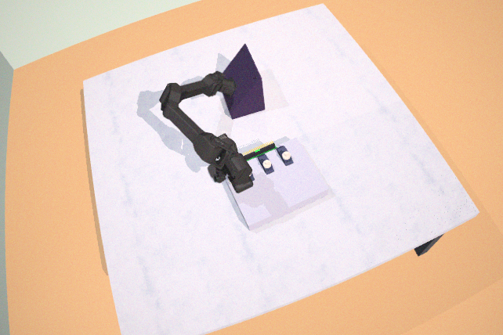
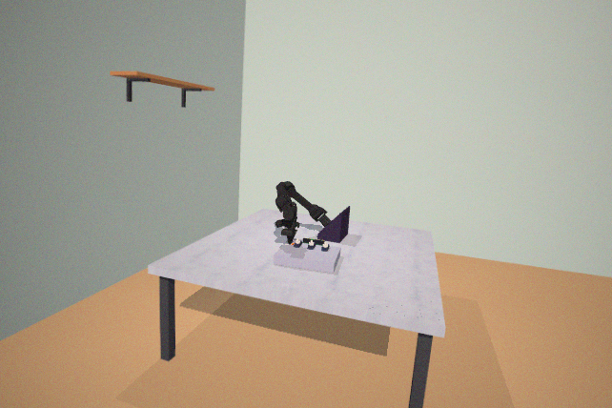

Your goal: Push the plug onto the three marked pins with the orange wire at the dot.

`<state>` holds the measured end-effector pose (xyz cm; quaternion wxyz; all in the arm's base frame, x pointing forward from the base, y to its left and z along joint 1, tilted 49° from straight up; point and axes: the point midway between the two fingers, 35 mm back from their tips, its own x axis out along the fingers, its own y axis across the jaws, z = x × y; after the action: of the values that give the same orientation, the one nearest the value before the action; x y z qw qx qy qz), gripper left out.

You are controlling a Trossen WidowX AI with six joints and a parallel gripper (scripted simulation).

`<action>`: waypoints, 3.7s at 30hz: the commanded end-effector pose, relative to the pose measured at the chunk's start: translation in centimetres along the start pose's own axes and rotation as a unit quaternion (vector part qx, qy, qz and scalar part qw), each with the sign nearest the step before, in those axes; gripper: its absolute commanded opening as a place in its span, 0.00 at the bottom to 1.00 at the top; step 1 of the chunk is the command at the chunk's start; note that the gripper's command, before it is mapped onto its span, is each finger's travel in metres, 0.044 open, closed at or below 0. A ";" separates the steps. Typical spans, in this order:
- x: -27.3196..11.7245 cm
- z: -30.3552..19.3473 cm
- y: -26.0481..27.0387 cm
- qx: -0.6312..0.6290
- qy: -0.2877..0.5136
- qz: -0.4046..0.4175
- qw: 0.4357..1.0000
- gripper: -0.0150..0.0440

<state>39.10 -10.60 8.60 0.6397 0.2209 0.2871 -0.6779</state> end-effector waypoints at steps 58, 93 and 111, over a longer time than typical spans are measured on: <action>-6.2 -10.7 -10.7 -0.592 0.006 0.002 0.806 0.25; -1.8 -12.1 -10.3 -0.689 0.003 -0.001 0.724 0.25; -1.7 -11.9 -10.0 -0.689 0.003 -0.001 0.724 0.25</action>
<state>28.66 -1.13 2.01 0.6162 -0.2759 0.6766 -0.2939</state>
